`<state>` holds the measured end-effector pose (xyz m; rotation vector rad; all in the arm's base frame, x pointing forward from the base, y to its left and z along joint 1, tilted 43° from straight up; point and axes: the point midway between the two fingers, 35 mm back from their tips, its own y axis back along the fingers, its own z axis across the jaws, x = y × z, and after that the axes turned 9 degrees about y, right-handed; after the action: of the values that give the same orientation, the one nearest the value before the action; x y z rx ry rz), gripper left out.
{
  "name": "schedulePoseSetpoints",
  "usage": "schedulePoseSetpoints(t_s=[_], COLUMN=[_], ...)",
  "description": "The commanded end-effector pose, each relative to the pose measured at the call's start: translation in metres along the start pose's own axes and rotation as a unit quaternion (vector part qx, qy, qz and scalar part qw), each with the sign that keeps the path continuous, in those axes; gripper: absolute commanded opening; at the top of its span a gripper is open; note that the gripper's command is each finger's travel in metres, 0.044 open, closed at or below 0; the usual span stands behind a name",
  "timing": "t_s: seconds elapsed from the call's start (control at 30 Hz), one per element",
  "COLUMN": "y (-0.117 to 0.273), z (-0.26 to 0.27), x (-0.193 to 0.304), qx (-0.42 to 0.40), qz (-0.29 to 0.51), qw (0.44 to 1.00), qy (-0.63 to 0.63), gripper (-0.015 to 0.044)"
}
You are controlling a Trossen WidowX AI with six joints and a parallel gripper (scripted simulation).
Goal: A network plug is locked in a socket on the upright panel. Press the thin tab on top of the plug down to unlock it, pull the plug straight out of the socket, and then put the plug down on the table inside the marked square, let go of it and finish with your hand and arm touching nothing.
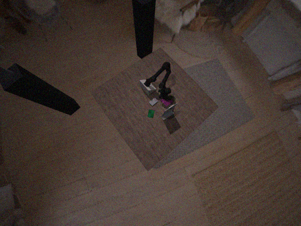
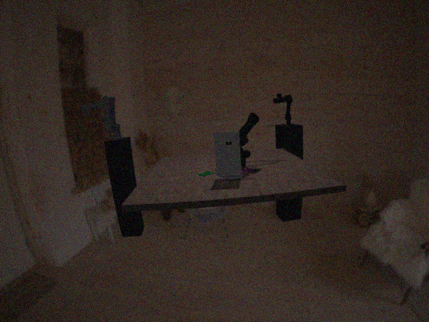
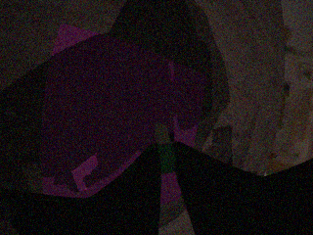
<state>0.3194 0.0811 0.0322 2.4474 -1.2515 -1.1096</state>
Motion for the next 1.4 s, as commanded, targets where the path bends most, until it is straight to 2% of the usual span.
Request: schedulePoseSetpoints(t_s=[0.0,0.33,0.53,1.37], y=[-0.002,-0.002,-0.002,0.018], z=[0.001,0.001,0.001,0.0], x=[0.0,0.0,0.0,0.001], qx=[-0.001,0.0,0.0,-0.001], qz=[0.001,0.0,0.0,0.002], qw=[1.0,1.0,1.0,1.0], qy=[-0.002,0.0,0.0,-0.001], gripper=[0.0,0.0,0.0156,0.0156])
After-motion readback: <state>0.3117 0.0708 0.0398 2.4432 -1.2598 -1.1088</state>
